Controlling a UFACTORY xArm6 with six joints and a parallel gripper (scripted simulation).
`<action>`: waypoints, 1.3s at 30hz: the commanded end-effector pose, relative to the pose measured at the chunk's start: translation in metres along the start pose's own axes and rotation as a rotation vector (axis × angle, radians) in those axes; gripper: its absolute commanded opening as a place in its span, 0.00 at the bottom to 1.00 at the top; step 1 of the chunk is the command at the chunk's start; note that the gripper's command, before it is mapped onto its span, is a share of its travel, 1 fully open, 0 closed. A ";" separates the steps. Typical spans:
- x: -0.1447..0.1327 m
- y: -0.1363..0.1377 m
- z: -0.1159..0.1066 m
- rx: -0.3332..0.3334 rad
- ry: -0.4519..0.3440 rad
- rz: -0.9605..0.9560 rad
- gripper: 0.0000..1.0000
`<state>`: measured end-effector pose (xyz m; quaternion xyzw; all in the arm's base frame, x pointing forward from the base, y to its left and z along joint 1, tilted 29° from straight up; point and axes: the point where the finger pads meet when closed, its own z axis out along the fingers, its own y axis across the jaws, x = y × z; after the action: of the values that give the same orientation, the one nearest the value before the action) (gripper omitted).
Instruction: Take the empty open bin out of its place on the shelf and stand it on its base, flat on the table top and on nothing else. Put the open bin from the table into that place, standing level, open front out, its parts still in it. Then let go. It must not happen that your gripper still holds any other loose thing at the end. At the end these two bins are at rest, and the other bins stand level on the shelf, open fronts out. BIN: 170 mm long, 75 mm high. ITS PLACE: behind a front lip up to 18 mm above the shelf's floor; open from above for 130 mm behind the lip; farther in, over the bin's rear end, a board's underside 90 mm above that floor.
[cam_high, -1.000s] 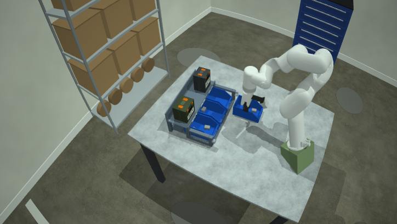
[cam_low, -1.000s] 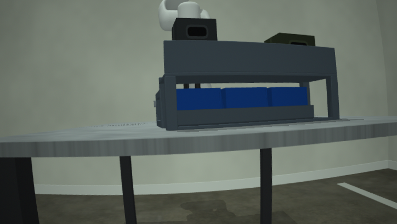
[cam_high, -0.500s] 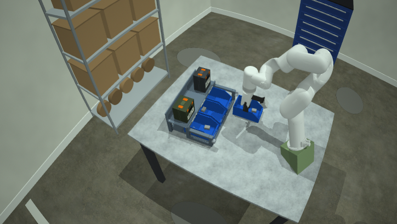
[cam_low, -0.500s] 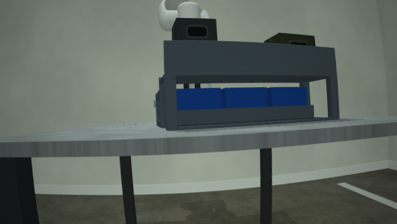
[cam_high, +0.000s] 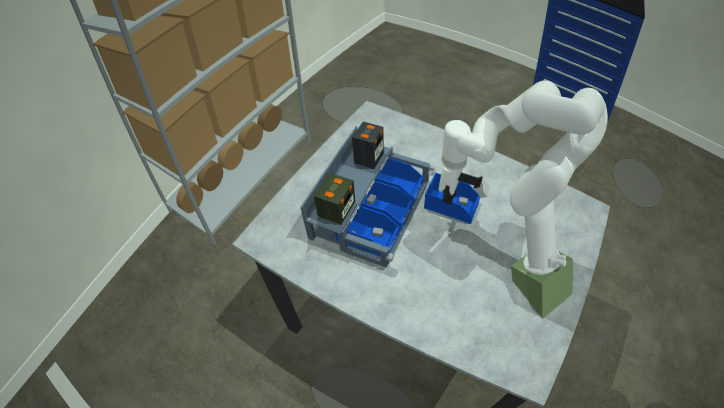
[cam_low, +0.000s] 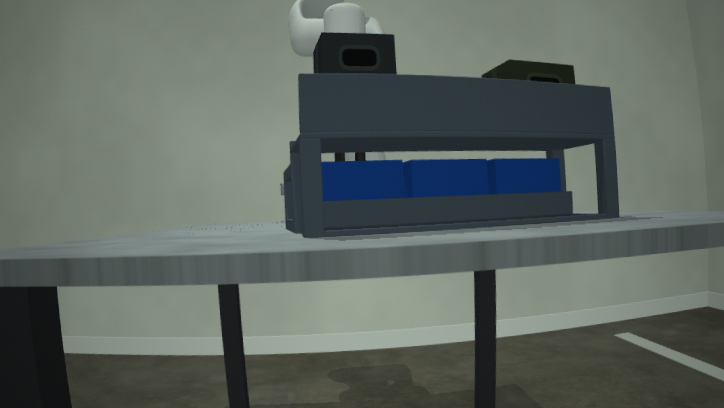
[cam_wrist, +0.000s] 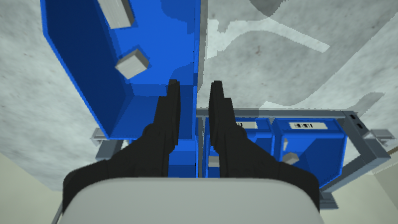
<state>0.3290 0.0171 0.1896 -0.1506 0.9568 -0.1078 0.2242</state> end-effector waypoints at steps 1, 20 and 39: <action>-0.001 0.000 -0.001 0.000 -0.003 0.000 0.26; -0.001 0.000 0.000 0.001 -0.003 0.000 0.26; -0.001 0.000 0.017 0.001 -0.003 0.000 0.26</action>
<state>0.3346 0.0153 0.1780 -0.1506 0.9569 -0.1076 0.2239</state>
